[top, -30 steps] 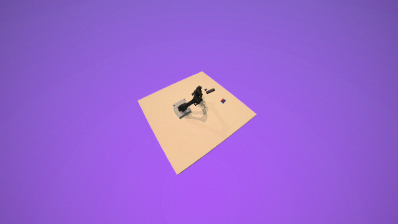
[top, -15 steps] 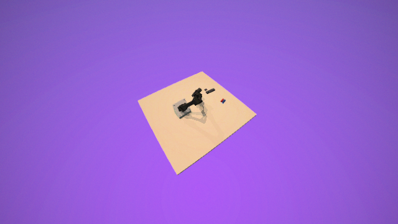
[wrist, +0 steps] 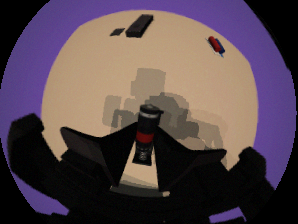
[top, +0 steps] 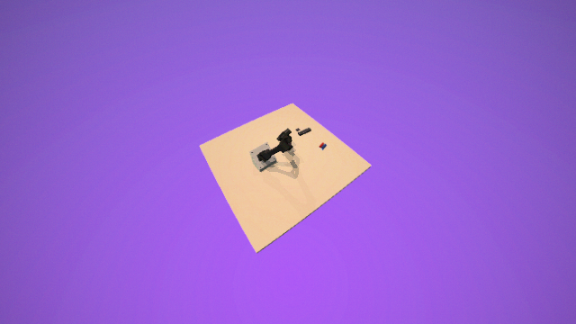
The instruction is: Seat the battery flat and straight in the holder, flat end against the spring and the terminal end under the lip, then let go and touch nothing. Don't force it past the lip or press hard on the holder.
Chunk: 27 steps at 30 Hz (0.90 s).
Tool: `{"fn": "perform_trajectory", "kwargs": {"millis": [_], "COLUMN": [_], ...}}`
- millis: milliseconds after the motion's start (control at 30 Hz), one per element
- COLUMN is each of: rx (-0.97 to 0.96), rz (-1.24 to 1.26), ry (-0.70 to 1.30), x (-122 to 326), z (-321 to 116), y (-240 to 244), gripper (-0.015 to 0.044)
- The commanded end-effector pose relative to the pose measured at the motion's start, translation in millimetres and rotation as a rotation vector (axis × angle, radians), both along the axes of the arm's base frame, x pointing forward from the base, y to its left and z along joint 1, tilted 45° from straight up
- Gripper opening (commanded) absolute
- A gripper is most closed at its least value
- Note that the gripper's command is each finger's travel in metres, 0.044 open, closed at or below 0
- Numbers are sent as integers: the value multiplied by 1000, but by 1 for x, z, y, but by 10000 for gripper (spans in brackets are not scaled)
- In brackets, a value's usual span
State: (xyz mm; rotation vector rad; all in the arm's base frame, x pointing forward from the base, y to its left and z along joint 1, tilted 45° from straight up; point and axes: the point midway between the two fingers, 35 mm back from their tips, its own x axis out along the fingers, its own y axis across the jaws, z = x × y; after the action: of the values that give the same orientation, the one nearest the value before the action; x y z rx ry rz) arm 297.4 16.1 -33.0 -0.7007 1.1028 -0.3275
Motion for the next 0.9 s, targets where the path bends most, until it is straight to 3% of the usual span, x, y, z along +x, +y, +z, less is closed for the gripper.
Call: {"fn": "perform_trajectory", "kwargs": {"millis": [0,867], "rx": [3,15], "rz": [16,116], "ry": [-6,-101], "x": [-2,-7], "z": [-2,-7], "y": [-1,-10], "gripper": [79,79]}}
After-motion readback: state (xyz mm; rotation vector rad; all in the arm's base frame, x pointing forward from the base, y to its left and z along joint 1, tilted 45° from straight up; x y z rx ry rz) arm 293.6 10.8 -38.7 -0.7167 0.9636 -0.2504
